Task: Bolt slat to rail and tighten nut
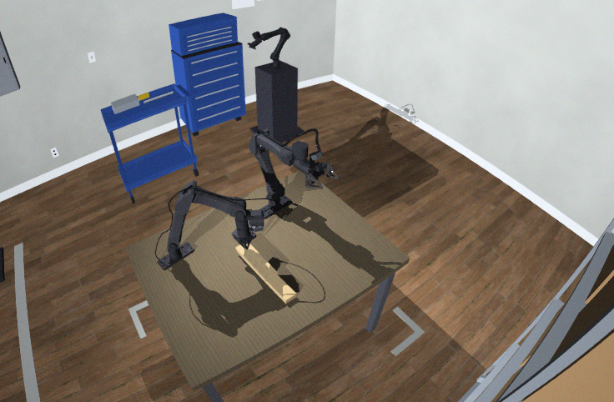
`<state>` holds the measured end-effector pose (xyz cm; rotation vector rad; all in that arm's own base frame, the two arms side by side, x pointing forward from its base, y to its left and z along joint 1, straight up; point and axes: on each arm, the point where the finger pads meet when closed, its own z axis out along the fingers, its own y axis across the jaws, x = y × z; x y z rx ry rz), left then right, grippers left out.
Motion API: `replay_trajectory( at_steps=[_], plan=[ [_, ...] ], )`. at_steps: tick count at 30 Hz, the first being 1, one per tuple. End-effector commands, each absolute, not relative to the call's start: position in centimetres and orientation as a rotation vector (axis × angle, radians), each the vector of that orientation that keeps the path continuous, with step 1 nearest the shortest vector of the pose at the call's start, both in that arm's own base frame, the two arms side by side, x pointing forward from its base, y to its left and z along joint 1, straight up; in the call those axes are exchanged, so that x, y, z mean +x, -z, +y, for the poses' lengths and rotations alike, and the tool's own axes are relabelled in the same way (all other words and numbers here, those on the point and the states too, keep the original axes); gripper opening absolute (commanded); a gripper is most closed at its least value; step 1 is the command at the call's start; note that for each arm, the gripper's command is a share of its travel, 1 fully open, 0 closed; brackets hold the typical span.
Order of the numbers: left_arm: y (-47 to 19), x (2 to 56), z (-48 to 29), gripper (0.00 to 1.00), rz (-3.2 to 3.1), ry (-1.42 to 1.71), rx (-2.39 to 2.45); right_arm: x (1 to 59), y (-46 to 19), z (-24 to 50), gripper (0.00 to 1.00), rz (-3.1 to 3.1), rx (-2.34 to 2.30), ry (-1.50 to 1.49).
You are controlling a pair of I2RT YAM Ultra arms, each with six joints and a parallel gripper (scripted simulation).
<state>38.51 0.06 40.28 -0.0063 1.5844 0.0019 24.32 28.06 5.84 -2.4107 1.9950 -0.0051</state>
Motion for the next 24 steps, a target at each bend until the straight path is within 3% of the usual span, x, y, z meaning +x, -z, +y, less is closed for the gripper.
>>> replay_trajectory(
  at_steps=[1,24],
  plan=[
    [-41.17,38.06,0.1,1.0,1.559,0.0,0.0,23.85,-4.97,28.39,0.12,2.099,-2.319,-0.013],
    [-41.17,38.06,0.1,1.0,1.559,0.0,0.0,23.85,-4.97,28.38,0.12,2.536,-1.834,-0.017]
  ],
)
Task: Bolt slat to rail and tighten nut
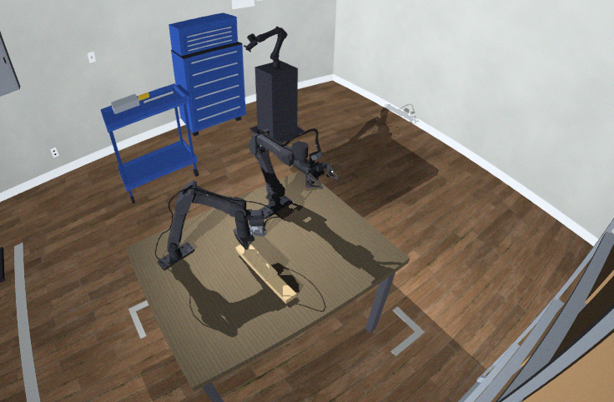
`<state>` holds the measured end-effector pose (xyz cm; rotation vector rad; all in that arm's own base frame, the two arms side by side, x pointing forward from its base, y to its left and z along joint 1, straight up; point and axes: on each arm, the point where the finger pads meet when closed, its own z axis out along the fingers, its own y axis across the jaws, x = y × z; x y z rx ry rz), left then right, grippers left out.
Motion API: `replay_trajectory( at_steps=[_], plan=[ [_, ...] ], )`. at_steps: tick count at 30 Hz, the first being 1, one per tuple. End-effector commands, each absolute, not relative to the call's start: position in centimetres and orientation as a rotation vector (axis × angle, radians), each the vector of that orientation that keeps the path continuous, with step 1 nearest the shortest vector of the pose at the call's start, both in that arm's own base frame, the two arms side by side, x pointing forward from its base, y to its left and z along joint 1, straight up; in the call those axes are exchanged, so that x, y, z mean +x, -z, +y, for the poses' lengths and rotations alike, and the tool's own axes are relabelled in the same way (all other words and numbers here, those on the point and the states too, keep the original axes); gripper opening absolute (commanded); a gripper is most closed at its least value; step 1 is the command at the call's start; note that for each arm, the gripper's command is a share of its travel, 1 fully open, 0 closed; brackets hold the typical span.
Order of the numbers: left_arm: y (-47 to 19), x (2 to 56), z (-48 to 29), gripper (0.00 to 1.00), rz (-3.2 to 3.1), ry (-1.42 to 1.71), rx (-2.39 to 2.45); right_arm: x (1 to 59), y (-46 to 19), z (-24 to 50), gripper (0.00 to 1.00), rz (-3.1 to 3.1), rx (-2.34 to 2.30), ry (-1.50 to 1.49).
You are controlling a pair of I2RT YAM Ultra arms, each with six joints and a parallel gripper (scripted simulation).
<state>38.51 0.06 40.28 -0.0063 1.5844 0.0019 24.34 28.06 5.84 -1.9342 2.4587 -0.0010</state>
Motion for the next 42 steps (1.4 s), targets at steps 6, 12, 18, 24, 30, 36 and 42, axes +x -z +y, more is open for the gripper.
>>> replay_trajectory(
  at_steps=[6,12,18,24,30,36,42],
  plan=[
    [-41.17,38.06,0.1,1.0,1.559,0.0,0.0,23.85,-4.96,28.38,0.12,2.625,-1.706,-0.018],
    [-41.17,38.06,0.1,1.0,1.559,0.0,0.0,23.85,-4.96,28.38,0.12,2.707,-1.573,-0.018],
    [-41.17,38.06,0.1,1.0,1.559,0.0,0.0,23.85,-4.96,28.38,0.12,2.797,-1.409,-0.019],
    [-41.17,38.06,0.1,1.0,1.559,0.0,0.0,23.85,-4.96,28.38,0.12,2.851,-1.296,-0.02],
    [-41.17,38.06,0.1,1.0,1.559,0.0,0.0,23.86,-4.96,28.38,0.12,2.924,-1.124,-0.02],
    [-41.17,38.06,0.1,1.0,1.559,0.0,0.0,23.85,-4.95,28.38,0.12,2.987,-0.948,-0.022],
    [-41.17,38.06,0.1,1.0,1.559,0.0,0.0,23.85,-4.95,28.38,0.12,3.023,-0.828,-0.022]
  ],
)
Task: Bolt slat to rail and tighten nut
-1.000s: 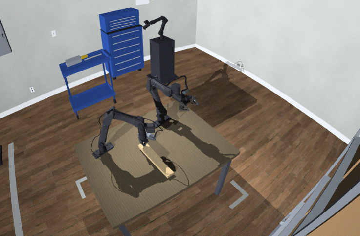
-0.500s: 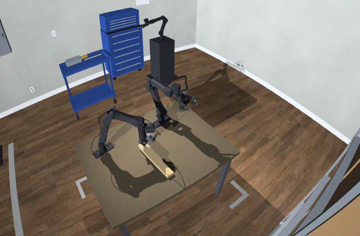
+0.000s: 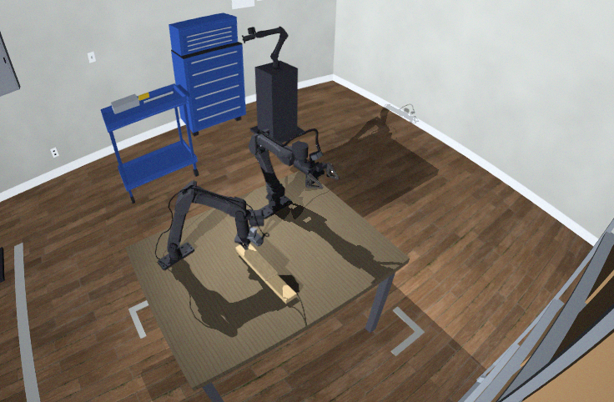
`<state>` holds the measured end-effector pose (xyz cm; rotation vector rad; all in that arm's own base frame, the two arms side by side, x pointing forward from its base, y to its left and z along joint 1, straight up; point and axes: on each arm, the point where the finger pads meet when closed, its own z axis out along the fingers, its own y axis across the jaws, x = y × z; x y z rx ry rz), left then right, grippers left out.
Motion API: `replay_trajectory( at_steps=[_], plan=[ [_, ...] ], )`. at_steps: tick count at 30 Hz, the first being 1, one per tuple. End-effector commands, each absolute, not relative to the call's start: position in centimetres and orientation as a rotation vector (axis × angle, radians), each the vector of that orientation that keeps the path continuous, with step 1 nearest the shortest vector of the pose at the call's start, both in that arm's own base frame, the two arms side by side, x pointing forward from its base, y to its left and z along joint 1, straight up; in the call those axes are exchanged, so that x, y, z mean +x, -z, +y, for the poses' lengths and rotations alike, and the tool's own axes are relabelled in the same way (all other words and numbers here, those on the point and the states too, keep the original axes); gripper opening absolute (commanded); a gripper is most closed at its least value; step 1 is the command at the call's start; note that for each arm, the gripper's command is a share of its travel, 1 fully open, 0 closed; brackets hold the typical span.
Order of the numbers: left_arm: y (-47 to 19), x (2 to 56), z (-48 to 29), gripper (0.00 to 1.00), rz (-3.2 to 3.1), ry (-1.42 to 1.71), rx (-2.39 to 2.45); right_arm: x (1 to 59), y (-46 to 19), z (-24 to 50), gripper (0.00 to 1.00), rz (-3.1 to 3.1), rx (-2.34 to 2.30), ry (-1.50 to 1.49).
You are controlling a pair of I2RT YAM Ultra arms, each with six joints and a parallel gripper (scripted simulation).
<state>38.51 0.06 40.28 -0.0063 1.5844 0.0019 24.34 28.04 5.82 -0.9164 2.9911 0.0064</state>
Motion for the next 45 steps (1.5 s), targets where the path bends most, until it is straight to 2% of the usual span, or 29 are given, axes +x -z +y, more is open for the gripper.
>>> replay_trajectory(
  at_steps=[1,45],
  plan=[
    [-41.17,38.06,0.1,1.0,1.559,0.0,0.0,23.85,-4.95,28.38,0.12,3.031,-0.798,-0.022],
    [-41.17,38.06,0.1,1.0,1.559,0.0,0.0,23.84,-4.93,28.38,0.12,3.109,0.442,-0.025]
  ],
)
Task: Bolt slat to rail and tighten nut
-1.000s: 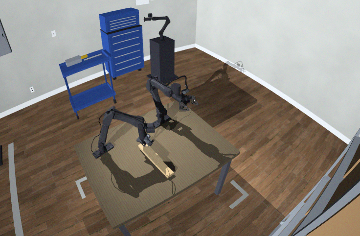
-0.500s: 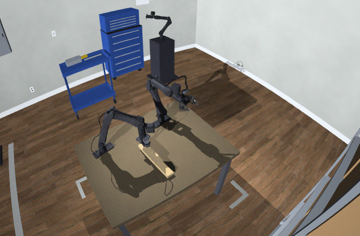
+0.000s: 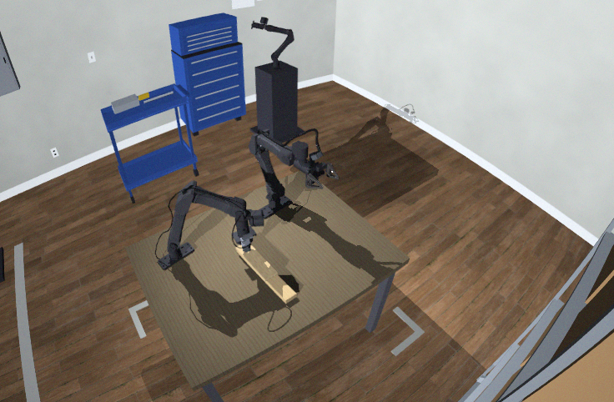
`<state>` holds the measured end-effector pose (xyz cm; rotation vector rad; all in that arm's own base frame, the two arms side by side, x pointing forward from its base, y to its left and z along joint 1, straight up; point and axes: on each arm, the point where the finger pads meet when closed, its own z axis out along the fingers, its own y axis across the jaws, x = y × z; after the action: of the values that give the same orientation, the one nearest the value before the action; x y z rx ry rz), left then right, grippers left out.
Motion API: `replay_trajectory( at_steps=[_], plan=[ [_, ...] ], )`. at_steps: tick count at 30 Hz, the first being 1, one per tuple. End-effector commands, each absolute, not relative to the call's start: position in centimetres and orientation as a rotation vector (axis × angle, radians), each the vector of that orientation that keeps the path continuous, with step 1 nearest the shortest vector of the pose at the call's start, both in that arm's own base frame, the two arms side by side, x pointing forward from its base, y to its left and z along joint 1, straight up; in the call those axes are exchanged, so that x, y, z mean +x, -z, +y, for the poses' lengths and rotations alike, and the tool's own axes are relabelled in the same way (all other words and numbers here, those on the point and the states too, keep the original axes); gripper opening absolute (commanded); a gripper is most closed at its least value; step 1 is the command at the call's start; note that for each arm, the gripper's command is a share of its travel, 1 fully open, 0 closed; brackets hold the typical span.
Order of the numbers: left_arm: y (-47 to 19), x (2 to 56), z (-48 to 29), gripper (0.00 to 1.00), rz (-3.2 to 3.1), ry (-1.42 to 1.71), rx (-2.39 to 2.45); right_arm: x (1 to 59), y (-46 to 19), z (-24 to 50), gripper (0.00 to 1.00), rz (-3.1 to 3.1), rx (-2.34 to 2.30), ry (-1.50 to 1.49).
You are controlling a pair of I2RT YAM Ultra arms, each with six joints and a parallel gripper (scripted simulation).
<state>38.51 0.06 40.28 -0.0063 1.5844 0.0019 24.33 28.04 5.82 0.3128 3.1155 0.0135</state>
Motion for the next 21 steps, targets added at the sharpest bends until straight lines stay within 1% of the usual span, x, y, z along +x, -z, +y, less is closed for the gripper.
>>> replay_trajectory(
  at_steps=[1,21],
  plan=[
    [-41.17,38.06,0.1,1.0,1.559,0.0,0.0,23.84,-4.93,28.38,0.12,3.105,0.473,-0.025],
    [-41.17,38.06,0.1,1.0,1.559,0.0,0.0,23.84,-4.92,28.37,0.12,2.983,0.99,-0.024]
  ],
)
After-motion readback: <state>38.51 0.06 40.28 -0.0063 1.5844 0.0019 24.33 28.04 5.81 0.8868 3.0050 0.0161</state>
